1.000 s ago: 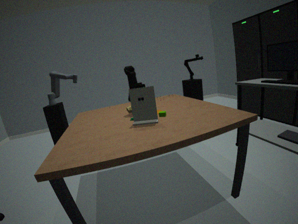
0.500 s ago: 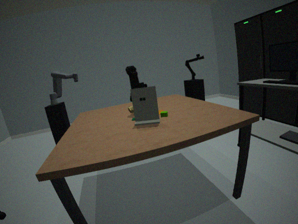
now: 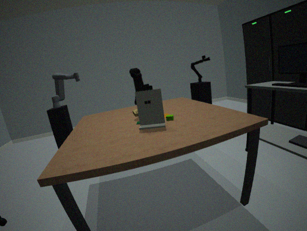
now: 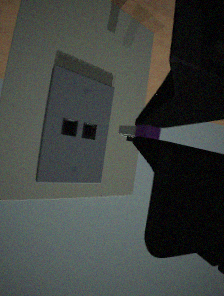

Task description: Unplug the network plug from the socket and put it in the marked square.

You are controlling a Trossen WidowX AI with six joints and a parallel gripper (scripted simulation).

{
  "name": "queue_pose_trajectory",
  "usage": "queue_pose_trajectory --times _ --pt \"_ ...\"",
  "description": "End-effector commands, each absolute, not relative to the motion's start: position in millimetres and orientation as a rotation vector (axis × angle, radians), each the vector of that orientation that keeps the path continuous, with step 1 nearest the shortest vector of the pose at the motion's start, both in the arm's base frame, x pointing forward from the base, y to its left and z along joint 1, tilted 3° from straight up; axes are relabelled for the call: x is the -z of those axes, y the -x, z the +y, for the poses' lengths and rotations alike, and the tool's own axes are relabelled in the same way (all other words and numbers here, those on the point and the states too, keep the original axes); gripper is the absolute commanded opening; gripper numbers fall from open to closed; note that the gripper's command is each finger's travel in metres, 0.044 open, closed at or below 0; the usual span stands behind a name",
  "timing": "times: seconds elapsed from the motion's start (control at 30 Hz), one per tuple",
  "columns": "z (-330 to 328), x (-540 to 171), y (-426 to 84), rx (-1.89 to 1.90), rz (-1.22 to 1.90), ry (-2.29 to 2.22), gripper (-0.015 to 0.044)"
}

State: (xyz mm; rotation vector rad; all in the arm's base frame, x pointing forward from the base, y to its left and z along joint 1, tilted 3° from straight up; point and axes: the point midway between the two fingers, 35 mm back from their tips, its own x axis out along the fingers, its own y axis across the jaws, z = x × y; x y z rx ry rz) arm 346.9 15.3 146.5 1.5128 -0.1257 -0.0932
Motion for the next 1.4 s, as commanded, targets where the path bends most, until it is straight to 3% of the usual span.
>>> queue_pose_trajectory --times 0.0,1.1,1.37 --pt "16 -155 -345 0.090 -0.135 -1.515 0.0000" --pt "21 -201 -323 0.088 -0.141 -1.518 0.0000" --pt "36 -183 -330 0.127 0.003 -1.491 0.0000"
